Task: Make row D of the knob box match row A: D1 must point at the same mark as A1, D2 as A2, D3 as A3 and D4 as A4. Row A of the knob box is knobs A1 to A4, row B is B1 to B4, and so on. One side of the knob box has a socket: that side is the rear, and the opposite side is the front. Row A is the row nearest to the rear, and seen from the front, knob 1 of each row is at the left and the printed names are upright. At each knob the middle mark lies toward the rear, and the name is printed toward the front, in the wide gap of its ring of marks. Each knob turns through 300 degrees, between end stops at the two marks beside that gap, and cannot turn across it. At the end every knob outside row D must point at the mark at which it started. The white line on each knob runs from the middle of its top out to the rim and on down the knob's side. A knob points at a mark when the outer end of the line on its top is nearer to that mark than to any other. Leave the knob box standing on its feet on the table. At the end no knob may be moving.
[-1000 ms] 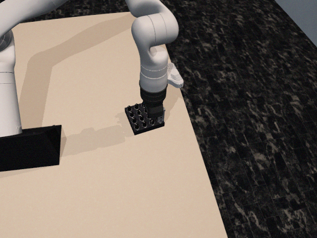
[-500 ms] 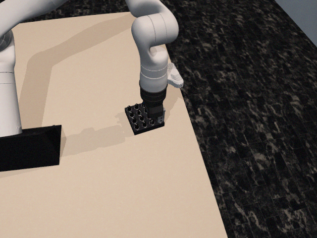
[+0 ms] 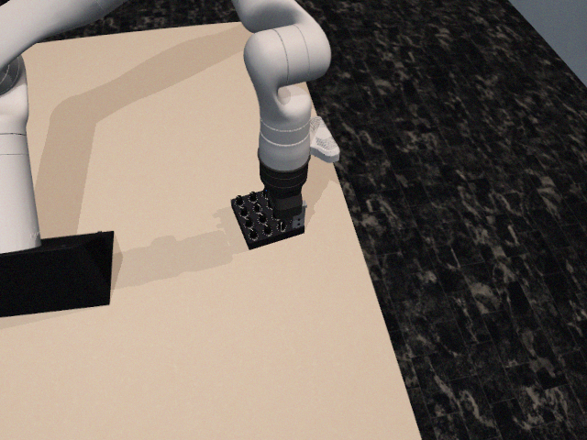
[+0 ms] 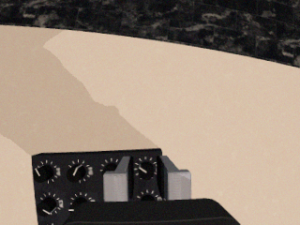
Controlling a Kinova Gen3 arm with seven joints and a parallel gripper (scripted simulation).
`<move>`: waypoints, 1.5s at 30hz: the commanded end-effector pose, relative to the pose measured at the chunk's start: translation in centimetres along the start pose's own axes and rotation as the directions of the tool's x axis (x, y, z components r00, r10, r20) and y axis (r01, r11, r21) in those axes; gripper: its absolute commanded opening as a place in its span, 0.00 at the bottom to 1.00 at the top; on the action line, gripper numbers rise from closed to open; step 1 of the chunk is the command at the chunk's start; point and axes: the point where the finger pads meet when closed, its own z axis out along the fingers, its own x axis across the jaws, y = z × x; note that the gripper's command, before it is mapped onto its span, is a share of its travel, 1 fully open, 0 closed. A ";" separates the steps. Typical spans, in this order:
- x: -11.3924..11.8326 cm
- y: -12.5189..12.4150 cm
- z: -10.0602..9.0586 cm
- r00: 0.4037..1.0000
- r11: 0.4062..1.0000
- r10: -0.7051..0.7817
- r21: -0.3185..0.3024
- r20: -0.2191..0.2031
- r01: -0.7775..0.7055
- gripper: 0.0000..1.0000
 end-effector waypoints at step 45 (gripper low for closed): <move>0.0 -0.3 -3.7 1.000 1.000 0.009 0.006 -0.001 -0.009 0.46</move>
